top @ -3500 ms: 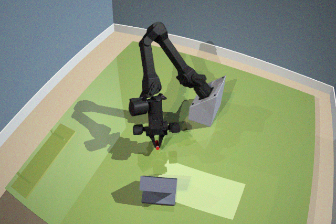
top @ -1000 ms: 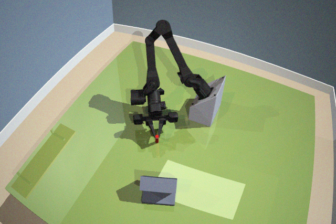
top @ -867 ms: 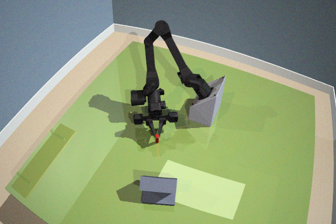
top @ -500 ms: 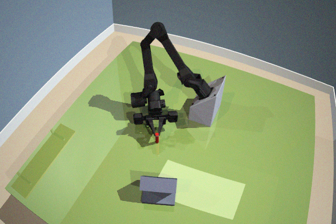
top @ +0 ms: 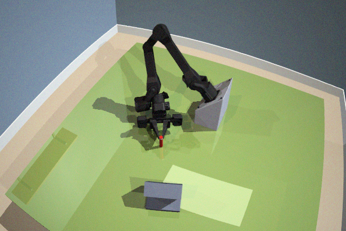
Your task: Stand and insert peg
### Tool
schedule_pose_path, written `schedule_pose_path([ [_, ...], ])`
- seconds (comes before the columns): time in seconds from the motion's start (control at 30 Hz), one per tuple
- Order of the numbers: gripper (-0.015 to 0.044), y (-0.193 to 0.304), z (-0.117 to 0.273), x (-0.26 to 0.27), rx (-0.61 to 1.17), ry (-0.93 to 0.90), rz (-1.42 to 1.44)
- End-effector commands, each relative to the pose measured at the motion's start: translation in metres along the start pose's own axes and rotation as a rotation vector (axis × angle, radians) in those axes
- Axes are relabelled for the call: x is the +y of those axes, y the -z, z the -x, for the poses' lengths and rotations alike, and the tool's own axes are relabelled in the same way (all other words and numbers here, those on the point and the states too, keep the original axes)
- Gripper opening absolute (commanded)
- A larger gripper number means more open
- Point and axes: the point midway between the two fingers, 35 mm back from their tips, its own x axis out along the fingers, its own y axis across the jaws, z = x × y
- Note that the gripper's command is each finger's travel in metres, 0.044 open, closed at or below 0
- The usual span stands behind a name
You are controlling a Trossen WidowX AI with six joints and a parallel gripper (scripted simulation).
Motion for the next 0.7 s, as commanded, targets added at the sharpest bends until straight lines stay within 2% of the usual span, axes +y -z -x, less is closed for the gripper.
schedule_pose_path([
  [0.0,0.005,0.0018,-0.0003,0.0001,0.0,0.0,0.0],
  [0.67,0.005,0.0047,0.0012,0.0022,-0.001,-0.005,-0.022],
])
